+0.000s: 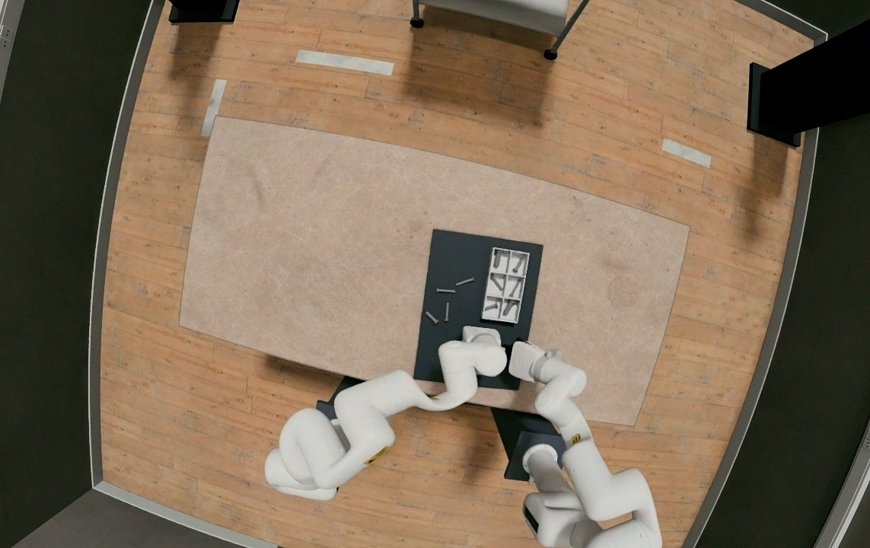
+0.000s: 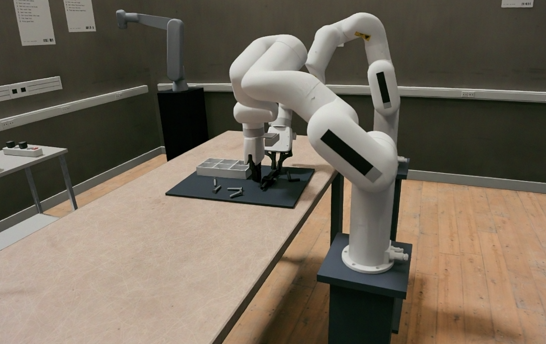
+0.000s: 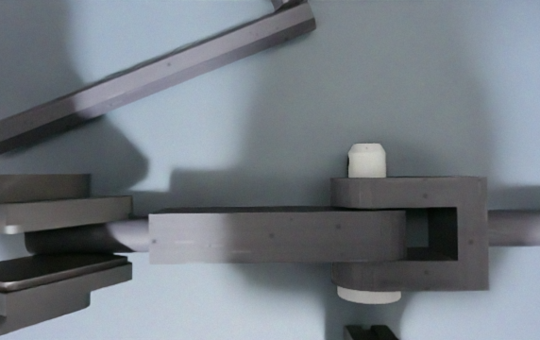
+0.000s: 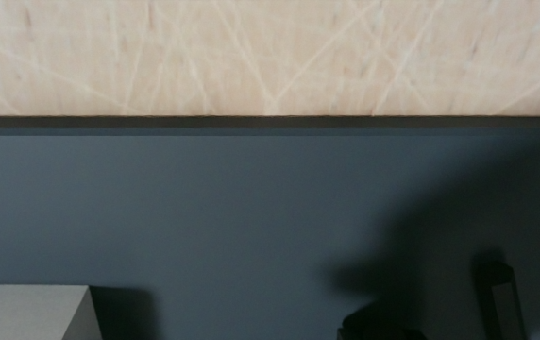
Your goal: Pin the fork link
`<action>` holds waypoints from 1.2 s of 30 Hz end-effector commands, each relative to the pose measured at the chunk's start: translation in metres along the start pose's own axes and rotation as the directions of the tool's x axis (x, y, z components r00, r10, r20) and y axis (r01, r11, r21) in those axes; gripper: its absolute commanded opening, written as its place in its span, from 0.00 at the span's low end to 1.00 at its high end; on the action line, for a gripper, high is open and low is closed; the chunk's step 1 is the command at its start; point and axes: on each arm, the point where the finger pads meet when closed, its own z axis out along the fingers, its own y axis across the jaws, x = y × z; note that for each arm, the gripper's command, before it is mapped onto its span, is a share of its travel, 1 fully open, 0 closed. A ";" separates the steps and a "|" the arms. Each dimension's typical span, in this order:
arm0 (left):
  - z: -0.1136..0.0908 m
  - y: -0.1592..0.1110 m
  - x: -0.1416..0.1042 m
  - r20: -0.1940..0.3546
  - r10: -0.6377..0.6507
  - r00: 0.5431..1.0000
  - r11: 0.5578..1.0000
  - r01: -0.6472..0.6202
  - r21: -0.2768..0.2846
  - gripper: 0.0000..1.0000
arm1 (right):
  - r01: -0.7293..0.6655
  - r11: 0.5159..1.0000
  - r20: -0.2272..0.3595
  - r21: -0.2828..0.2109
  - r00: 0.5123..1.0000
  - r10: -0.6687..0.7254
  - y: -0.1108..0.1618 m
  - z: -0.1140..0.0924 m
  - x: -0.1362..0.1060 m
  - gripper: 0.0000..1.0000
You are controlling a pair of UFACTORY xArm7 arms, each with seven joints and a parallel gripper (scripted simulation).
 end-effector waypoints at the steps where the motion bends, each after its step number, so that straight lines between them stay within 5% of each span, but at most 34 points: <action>1: -0.002 -0.001 -0.001 0.003 0.000 1.000 1.000 0.000 0.003 0.00 | 0.001 1.000 0.001 0.003 1.000 -0.001 -0.001 -0.001 -0.001 0.00; 18: -0.005 -0.001 -0.001 0.003 0.000 1.000 1.000 0.000 0.003 0.00 | 0.001 1.000 0.001 0.003 1.000 -0.001 -0.001 -0.001 -0.001 0.00; 36: -0.034 -0.001 -0.001 0.003 0.000 1.000 1.000 0.000 0.003 0.00 | 0.001 1.000 0.001 0.003 1.000 -0.001 -0.001 -0.001 -0.001 0.00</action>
